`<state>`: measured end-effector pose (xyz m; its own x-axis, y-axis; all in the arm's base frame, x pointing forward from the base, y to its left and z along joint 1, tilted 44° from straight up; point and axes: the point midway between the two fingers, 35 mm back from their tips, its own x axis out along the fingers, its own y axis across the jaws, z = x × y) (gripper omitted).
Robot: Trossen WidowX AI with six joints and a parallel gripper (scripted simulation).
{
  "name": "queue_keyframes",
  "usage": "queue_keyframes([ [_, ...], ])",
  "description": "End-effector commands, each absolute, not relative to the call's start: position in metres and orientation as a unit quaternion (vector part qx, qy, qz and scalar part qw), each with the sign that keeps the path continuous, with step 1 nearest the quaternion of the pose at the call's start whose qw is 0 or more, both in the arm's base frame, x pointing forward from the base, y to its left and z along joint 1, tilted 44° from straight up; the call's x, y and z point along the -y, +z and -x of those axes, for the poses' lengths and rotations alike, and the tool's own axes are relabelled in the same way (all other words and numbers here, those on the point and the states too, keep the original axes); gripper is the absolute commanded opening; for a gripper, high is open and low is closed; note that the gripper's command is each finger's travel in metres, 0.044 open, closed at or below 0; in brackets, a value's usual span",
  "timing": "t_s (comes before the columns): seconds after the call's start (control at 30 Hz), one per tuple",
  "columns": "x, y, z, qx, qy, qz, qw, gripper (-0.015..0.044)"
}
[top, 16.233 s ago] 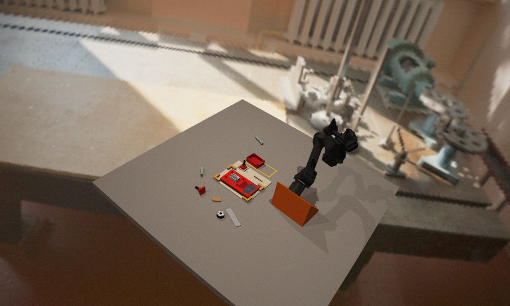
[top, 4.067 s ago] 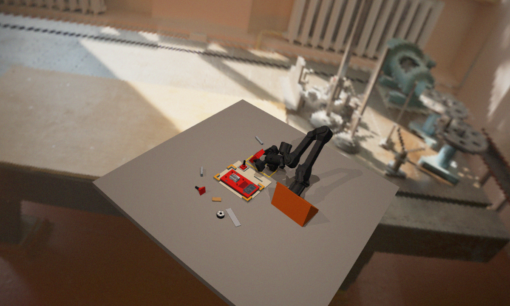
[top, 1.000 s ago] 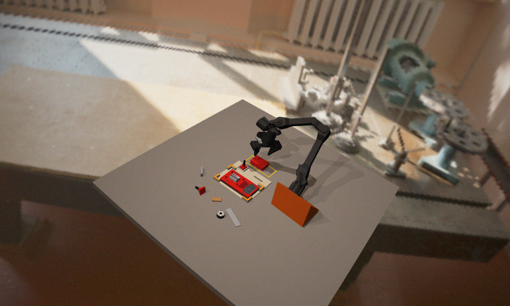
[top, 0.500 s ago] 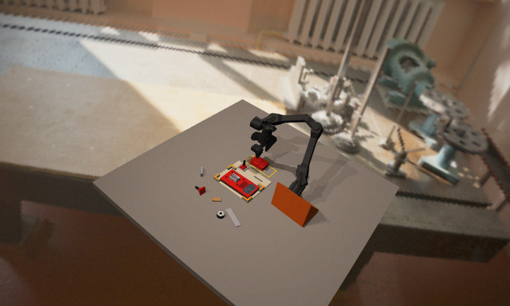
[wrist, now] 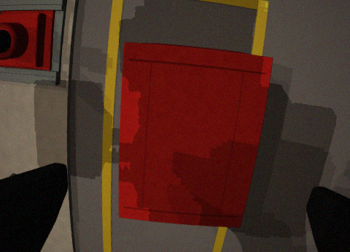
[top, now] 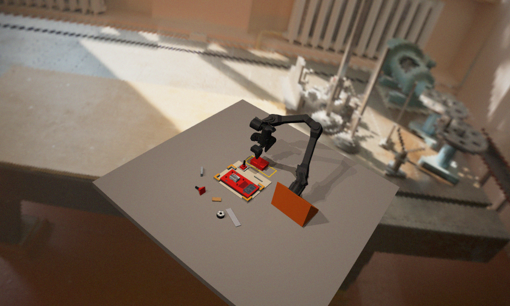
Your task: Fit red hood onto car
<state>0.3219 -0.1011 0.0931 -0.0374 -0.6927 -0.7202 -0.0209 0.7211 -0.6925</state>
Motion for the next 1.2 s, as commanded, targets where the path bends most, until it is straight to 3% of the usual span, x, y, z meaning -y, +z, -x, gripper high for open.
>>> queue_keyframes([
  [0.0, 0.104, 0.09, -0.321, -0.672, -0.262, 0.269, 0.638, 0.044],
  [1.17, 0.122, 0.071, -0.32, -0.672, -0.262, 0.269, 0.638, 0.044],
])
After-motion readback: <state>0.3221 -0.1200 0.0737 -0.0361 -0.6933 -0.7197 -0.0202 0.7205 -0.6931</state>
